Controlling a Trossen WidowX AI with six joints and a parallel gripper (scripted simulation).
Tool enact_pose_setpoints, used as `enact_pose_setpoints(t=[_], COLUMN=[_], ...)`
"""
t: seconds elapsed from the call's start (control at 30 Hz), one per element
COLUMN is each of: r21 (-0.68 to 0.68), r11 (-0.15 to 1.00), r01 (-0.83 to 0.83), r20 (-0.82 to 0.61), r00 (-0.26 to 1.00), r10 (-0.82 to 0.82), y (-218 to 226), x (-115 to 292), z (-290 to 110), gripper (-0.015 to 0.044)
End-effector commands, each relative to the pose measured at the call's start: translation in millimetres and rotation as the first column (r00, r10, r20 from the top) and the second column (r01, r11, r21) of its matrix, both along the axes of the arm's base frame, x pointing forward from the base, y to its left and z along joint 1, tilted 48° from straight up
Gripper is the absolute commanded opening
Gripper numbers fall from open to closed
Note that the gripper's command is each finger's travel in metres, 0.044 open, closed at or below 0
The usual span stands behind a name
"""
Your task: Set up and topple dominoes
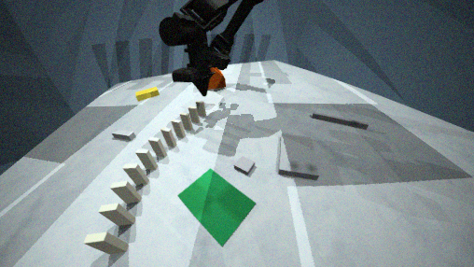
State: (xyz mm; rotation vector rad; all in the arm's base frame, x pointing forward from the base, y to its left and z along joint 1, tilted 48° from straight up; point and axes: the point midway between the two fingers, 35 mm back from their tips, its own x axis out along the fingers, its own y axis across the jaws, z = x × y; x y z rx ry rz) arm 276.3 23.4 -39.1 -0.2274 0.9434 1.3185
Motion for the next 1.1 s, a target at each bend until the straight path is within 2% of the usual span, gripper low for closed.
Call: enact_pose_setpoints(t=[0.0, 0.93, 1.07], r21=[0.018, 0.012, 0.020], r11=[1.000, 1.000, 1.000], r01=[-0.007, -0.010, -0.008], r20=[-0.033, -0.024, -0.045], r00=[0.999, 1.000, 0.999], r10=[0.007, 0.010, 0.009], y=[28, 19, 5], x=[-13, 18, 19], z=[-24, -33, -28], gripper=[0.0000, 0.0000, 0.0000])
